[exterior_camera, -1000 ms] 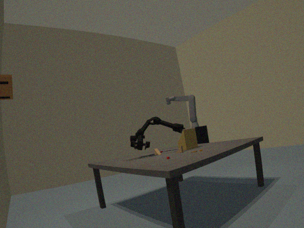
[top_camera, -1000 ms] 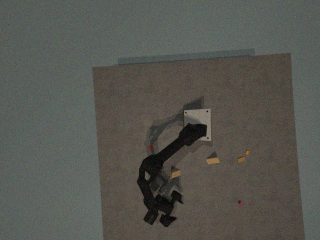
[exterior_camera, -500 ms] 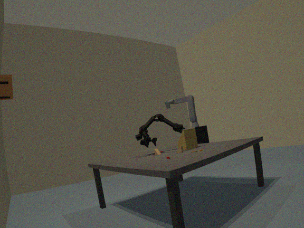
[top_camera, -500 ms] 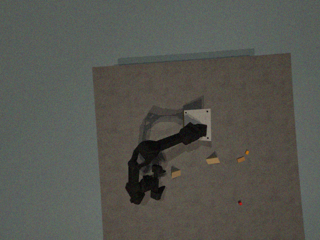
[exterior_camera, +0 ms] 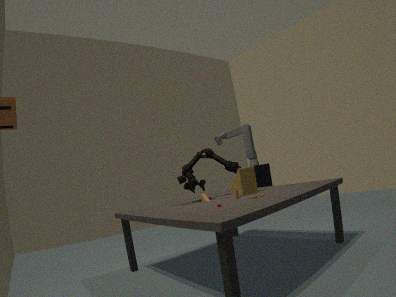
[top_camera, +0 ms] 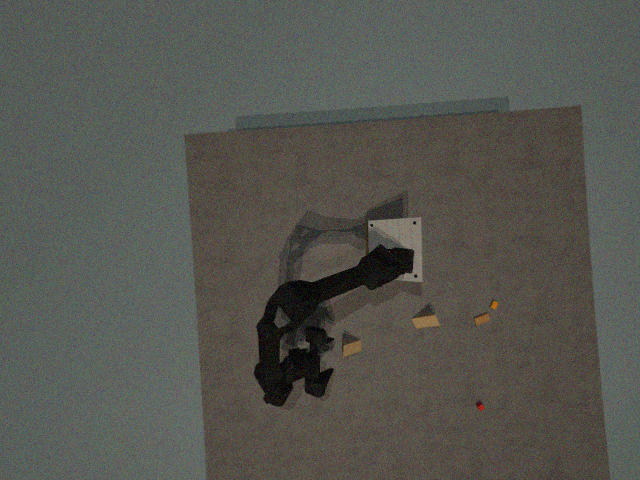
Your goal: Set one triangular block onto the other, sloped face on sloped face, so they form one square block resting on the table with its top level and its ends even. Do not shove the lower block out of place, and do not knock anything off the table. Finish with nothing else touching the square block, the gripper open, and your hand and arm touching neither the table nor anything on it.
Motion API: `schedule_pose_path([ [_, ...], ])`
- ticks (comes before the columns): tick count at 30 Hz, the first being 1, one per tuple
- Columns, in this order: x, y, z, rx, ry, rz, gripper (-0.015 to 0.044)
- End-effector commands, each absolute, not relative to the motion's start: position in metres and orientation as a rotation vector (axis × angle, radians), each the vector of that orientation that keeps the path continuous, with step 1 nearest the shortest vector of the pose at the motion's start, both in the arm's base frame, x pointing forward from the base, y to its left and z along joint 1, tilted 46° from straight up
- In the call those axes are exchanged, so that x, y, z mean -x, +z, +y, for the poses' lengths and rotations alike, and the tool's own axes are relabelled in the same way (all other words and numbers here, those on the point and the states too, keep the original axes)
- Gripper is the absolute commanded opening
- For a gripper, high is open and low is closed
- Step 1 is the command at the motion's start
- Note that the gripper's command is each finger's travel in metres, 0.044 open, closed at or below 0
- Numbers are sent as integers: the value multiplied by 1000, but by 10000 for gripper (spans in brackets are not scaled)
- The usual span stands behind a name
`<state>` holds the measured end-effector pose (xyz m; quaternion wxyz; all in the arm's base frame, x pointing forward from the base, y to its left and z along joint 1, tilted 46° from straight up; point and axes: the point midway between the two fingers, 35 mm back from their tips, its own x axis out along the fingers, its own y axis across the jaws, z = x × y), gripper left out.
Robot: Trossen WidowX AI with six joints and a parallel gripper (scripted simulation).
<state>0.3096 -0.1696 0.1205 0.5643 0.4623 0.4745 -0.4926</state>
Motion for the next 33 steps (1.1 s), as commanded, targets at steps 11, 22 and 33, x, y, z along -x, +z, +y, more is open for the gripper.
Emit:
schedule_pose_path([
  [11, -312, 94, -173, -1081, -1162, 1128, 440],
  [22, -313, 76, -175, -1081, -1162, 1129, 440],
  [33, -313, 59, -176, -1080, -1162, 1130, 440],
])
